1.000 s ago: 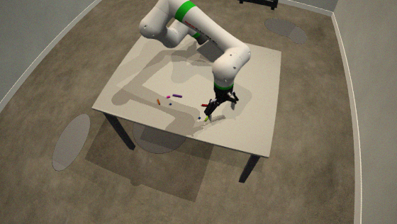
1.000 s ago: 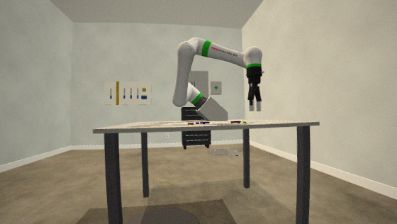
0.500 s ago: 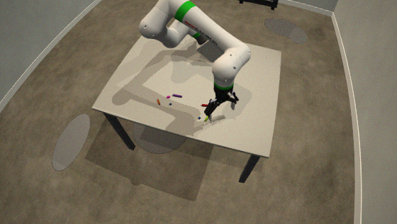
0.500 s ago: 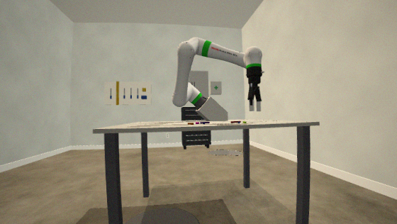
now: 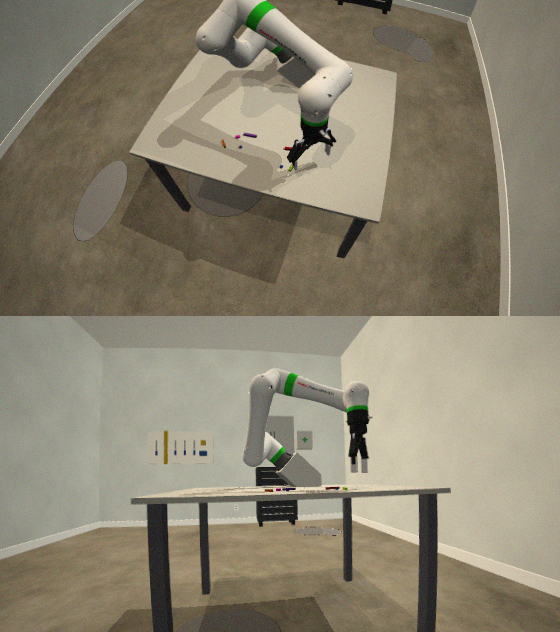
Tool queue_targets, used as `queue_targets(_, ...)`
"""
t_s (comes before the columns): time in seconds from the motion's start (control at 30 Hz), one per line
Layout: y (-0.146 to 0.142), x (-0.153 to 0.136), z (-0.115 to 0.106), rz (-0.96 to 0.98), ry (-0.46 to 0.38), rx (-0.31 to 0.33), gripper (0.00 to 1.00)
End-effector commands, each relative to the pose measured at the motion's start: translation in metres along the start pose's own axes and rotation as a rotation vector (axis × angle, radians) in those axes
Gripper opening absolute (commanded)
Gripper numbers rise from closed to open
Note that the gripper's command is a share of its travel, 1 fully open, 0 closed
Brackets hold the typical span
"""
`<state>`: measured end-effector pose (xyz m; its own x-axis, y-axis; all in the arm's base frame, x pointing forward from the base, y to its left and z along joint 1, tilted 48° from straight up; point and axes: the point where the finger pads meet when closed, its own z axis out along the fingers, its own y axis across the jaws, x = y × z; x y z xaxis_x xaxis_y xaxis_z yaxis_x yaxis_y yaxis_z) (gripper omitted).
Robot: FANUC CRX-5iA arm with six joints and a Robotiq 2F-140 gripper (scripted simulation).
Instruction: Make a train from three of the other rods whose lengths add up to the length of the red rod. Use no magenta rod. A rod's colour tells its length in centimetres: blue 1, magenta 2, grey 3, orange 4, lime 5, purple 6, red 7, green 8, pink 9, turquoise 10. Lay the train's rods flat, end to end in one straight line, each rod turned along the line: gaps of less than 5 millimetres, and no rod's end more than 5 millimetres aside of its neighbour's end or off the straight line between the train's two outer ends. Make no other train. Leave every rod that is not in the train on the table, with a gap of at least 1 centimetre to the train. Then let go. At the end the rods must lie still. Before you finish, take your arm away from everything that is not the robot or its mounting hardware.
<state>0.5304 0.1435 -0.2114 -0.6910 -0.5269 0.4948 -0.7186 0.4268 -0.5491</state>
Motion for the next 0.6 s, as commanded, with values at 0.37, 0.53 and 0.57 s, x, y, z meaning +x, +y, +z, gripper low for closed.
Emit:
queue_targets(0.37,-0.089,0.069,-0.019,0.416,-0.005,-0.006,1.00)
queue_targets(0.53,-0.115,0.095,-0.023,0.552,-0.005,-0.007,1.00)
queue_targets(0.57,-0.120,0.100,-0.023,0.580,-0.005,-0.007,1.00)
